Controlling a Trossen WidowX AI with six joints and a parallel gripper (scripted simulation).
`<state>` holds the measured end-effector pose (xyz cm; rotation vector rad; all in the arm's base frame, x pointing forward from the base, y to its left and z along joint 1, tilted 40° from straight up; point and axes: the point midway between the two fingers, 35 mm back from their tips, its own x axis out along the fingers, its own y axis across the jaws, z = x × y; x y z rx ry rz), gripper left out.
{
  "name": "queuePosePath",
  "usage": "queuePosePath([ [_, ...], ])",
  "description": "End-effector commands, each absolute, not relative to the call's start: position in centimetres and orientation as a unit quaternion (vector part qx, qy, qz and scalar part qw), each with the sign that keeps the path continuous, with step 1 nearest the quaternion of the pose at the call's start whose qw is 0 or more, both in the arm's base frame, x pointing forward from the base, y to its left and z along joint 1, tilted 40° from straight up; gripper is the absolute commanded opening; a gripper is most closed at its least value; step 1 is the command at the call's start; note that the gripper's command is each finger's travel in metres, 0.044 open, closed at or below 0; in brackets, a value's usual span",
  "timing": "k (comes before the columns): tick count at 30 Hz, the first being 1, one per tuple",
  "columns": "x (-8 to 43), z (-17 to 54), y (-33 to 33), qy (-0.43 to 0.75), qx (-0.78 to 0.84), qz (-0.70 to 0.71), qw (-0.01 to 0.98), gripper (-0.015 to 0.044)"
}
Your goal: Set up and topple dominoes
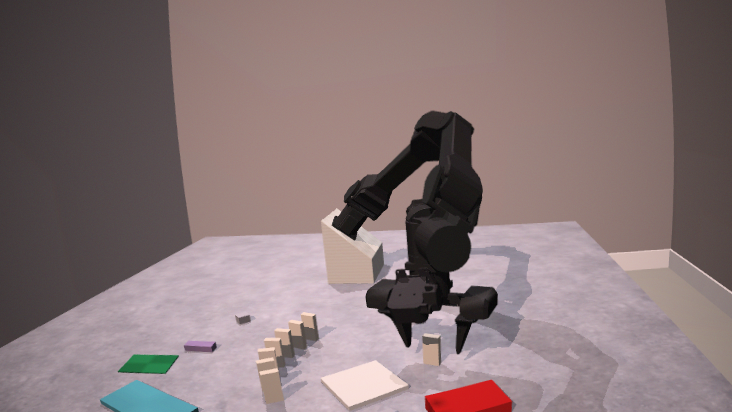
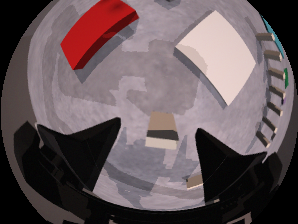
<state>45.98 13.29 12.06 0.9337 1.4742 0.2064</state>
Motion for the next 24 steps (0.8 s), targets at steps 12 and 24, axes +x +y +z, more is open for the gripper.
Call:
queuePosePath([
  [12, 45.9, 11.8, 13.2, 0.647, 0.409, 0.086, 0.638, 0.0107],
  [24, 45.8, 16.4, 9.2, 0.646, 0.408, 0.085, 0.639, 0.0107],
])
